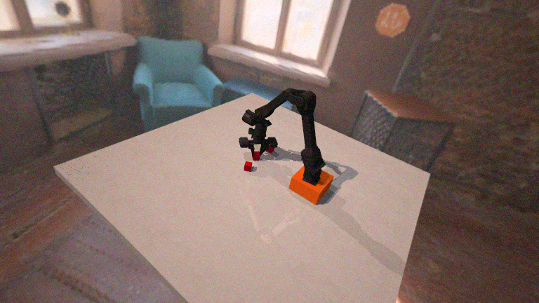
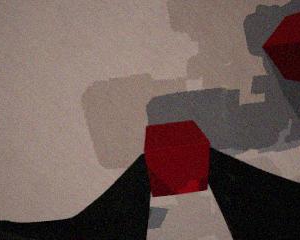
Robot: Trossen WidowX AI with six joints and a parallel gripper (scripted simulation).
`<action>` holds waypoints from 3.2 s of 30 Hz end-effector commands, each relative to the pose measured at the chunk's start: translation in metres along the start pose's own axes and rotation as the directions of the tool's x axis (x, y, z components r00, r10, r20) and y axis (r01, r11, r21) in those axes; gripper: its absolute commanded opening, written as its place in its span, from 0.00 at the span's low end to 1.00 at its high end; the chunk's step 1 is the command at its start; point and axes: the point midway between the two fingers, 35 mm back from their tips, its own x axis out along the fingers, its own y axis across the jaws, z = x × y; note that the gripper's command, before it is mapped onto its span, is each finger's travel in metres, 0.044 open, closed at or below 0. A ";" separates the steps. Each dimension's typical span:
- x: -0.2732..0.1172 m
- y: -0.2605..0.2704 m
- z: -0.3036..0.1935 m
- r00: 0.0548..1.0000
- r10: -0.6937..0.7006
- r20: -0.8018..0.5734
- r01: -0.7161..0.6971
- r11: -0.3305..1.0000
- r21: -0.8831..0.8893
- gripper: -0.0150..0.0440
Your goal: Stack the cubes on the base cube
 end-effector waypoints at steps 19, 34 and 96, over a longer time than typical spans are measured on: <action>-0.063 0.004 0.005 1.000 -0.001 0.004 0.001 1.000 0.004 0.43; -0.109 0.001 0.000 1.000 -0.002 0.004 0.002 1.000 0.004 0.43; -0.036 0.066 -0.065 1.000 0.005 -0.003 -0.005 0.892 -0.453 0.43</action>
